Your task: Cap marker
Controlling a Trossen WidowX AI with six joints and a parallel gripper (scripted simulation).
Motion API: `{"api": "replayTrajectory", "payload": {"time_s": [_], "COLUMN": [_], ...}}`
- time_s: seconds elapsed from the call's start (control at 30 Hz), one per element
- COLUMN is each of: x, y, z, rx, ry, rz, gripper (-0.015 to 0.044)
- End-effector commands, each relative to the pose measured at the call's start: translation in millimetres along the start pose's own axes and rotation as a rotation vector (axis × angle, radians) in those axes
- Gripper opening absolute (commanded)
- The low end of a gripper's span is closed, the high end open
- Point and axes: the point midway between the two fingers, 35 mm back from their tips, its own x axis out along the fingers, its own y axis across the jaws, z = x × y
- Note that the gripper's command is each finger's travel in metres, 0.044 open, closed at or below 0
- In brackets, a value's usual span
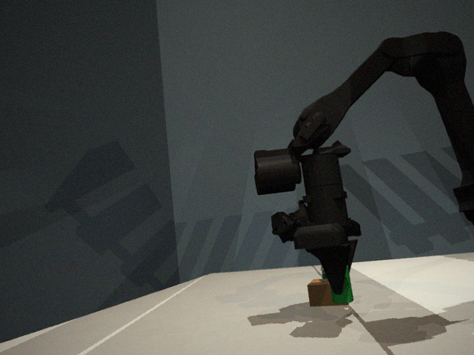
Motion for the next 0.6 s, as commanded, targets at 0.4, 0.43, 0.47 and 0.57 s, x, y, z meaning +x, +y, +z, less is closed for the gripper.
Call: {"api": "replayTrajectory", "payload": {"time_s": [0.4, 0.43, 0.47, 0.57], "x": [-31.6, -32.8, -34.0, -37.7], "y": [-8.4, -11.0, -13.7, -21.9], "z": [7.1, 9.0, 10.8, 16.2], "rx": [-0.001, -0.001, -0.001, -0.001], "ry": [-0.007, -0.007, -0.007, -0.008], "rz": [0.008, 0.008, 0.008, 0.007], "gripper": [0.0000, 0.0000, 0.0000, 0.0000]}}
